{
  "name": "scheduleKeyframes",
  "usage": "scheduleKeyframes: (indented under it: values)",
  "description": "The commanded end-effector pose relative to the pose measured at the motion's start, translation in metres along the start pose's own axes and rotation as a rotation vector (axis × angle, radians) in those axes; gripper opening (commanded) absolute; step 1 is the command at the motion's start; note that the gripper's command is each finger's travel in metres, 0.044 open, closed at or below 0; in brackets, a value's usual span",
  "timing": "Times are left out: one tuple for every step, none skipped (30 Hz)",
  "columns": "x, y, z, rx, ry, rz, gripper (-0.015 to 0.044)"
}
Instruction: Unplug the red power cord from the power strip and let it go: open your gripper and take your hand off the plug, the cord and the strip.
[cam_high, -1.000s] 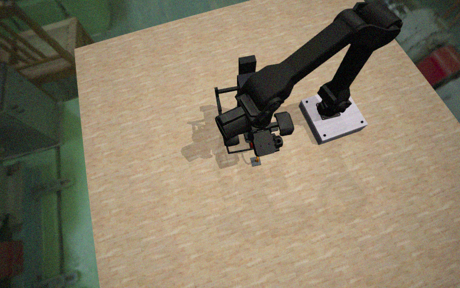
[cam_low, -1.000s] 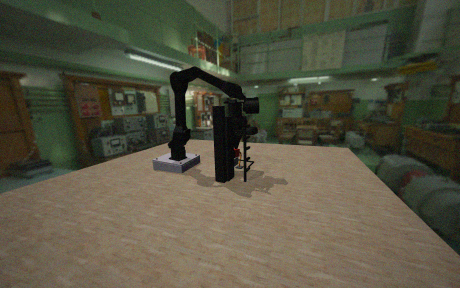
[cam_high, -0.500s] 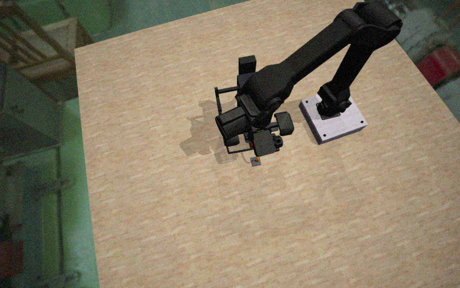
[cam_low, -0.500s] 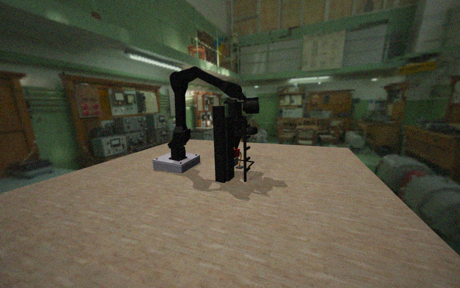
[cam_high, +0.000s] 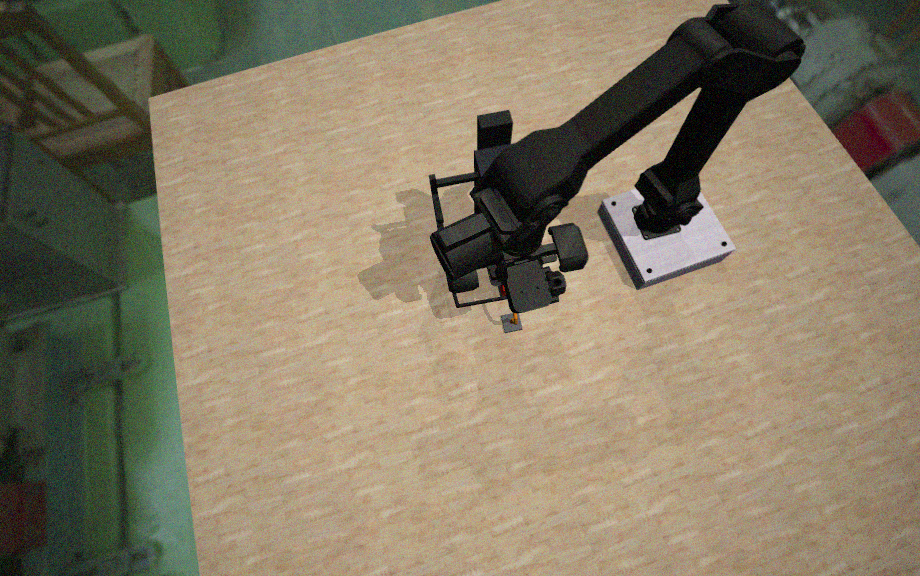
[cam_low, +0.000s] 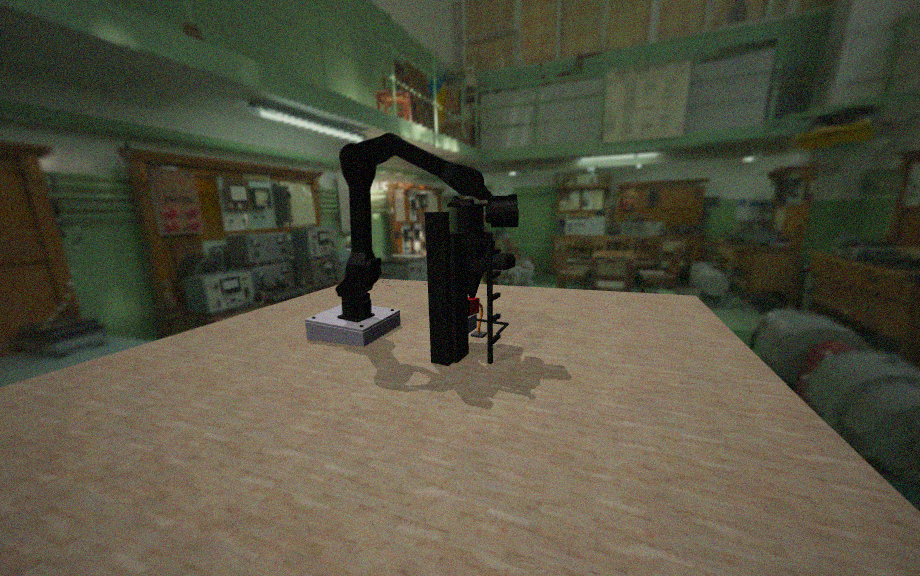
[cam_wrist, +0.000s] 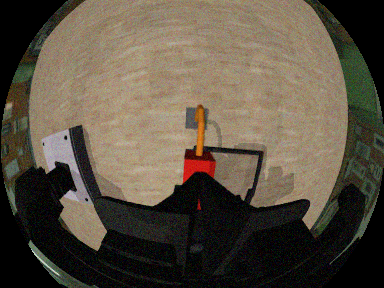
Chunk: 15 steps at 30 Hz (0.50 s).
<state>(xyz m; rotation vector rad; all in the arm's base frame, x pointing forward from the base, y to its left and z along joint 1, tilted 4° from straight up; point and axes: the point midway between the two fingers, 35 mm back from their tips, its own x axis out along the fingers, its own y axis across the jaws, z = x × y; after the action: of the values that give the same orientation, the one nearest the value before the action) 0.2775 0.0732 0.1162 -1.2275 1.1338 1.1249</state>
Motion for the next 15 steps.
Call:
scheduleKeyframes:
  values:
    - [0.0001, -0.0008, -0.0006, 0.000, 0.004, -0.003, 0.0000]
    - [0.0001, -0.0008, -0.0006, 0.000, 0.004, -0.003, 0.0000]
    - [0.0001, -0.0008, -0.0006, 0.000, 0.004, -0.003, 0.0000]
    - [0.0001, -0.0008, -0.0006, 0.000, 0.004, -0.003, 0.0000]
    - [0.0001, -0.0008, -0.0006, 0.000, 0.004, -0.003, 0.0000]
    - [0.0001, -0.0008, -0.0006, 0.000, 0.004, -0.003, 0.0000]
    - [0.0001, -0.0008, -0.0006, 0.000, 0.004, -0.003, 0.0000]
    - [0.0001, -0.0008, -0.0006, 0.000, 0.004, -0.003, 0.0000]
    - [0.0000, 0.0000, 0.0003, 0.000, 0.000, 0.000, 0.0000]
    - [0.0000, -0.0001, 0.0008, 0.000, 0.000, 0.000, 0.0000]
    - [0.0000, -0.0002, 0.0015, 0.000, 0.000, 0.000, 0.0000]
    - [0.0000, -0.0004, 0.0025, 0.000, 0.000, 0.000, 0.0000]
    - [-0.0001, -0.0005, 0.0038, 0.000, 0.000, 0.001, 0.0000]
    - [-0.0001, -0.0007, 0.0052, 0.000, 0.000, 0.001, 0.0000]
    - [-0.0001, -0.0009, 0.0068, 0.000, 0.000, 0.001, 0.0000]
